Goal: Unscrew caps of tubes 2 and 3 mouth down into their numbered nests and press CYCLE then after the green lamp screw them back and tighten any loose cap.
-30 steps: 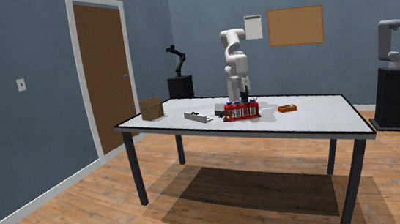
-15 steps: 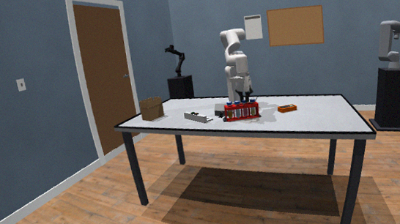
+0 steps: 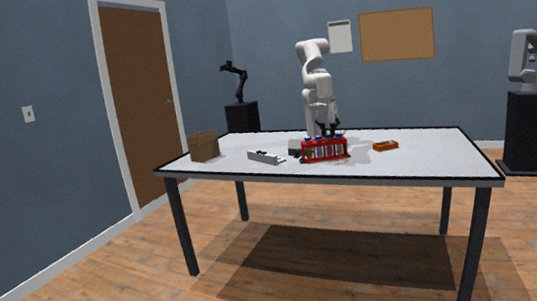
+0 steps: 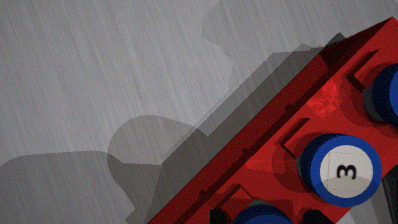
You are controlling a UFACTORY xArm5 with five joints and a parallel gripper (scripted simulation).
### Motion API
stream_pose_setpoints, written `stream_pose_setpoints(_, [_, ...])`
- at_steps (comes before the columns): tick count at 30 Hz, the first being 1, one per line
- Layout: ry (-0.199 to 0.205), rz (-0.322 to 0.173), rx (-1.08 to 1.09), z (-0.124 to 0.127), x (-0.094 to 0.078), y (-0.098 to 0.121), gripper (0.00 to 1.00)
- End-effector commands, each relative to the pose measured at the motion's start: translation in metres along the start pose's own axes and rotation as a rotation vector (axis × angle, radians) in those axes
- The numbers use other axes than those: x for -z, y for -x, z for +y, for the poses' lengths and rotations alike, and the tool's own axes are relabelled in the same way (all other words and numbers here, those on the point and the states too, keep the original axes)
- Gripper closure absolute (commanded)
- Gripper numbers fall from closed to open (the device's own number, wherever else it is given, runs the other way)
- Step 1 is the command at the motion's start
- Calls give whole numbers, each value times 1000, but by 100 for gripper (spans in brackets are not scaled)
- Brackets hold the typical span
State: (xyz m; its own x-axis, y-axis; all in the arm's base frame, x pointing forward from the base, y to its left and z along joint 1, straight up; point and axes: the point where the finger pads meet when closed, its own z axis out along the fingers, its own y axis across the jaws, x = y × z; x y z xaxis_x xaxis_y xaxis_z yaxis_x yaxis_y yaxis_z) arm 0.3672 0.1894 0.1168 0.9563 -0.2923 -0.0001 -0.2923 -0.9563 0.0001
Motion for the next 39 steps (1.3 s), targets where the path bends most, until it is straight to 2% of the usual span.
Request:
stream_pose_setpoints(1, [-3,3,-83,-1,1,-1,54])
stream_pose_setpoints(3, [-3,3,-250,-1,1,-1,54])
stream_pose_setpoints(5, [-3,3,-250,-1,1,-1,54])
stream_pose_setpoints(7, [-3,2,-417,-1,1,-1,54])
stream_pose_setpoints(20, [-4,1,-1059,-1,1,-1,54])
stream_pose_setpoints(22, [-4,1,-1059,-1,1,-1,54])
stream_pose_setpoints(24, [-4,1,-1247,-1,1,-1,54])
stream_pose_setpoints(31, [-5,0,-1571,-1,1,-1,54])
stream_pose_setpoints(39, [-5,0,-1571,-1,1,-1,54])
